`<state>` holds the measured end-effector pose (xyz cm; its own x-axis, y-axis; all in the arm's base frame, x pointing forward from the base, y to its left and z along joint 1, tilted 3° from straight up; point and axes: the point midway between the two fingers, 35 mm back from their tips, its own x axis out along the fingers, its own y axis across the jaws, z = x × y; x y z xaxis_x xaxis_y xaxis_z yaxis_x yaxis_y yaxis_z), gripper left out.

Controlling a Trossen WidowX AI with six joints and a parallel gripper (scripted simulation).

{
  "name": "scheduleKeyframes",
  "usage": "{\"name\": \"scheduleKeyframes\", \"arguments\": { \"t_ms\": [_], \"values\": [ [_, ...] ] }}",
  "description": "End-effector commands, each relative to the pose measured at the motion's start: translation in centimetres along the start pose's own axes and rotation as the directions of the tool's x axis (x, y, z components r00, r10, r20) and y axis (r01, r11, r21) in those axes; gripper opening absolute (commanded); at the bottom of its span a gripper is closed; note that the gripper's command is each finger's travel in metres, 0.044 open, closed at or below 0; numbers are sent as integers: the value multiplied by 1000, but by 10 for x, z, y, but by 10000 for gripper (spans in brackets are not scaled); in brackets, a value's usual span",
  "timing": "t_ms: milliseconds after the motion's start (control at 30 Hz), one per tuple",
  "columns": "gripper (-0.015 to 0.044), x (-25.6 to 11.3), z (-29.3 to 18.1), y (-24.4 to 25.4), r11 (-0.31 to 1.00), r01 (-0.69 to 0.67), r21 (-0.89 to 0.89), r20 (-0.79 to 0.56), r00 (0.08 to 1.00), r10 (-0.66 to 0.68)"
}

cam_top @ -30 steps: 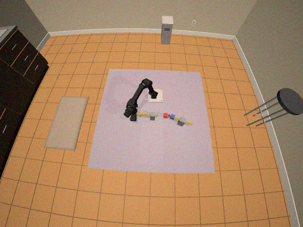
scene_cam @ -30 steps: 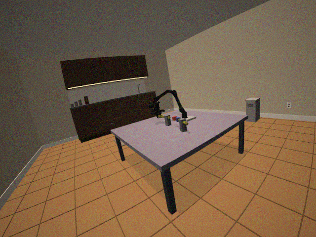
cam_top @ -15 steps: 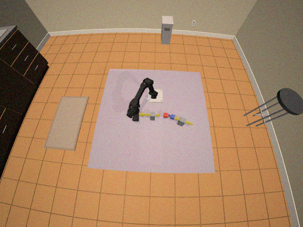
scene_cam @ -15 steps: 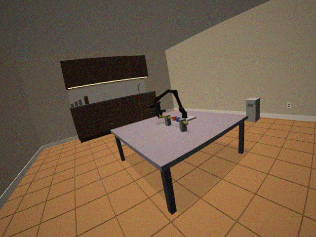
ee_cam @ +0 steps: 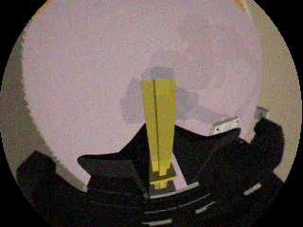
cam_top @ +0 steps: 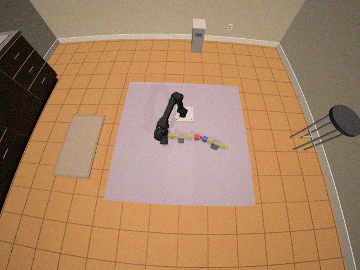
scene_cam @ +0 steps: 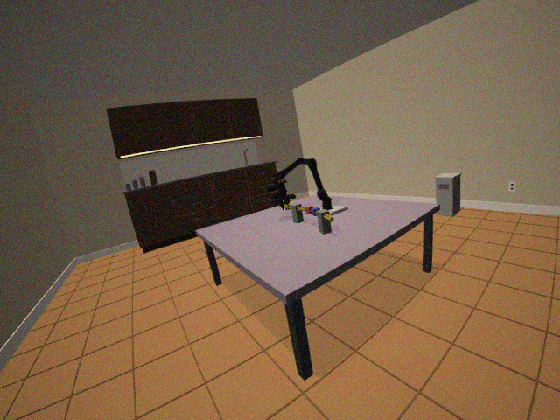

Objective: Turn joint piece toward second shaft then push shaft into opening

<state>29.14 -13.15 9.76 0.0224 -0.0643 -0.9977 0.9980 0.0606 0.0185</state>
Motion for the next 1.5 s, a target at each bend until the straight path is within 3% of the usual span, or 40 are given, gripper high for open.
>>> {"name": "scheduleKeyframes", "arguments": {
  "t_ms": [0,1467],
  "values": [
    [0,3,-8,0,1000,0,-1,-5,1000,0],
    [0,3,-59,0,1000,0,-1,-10,1000,0]
  ]
}}
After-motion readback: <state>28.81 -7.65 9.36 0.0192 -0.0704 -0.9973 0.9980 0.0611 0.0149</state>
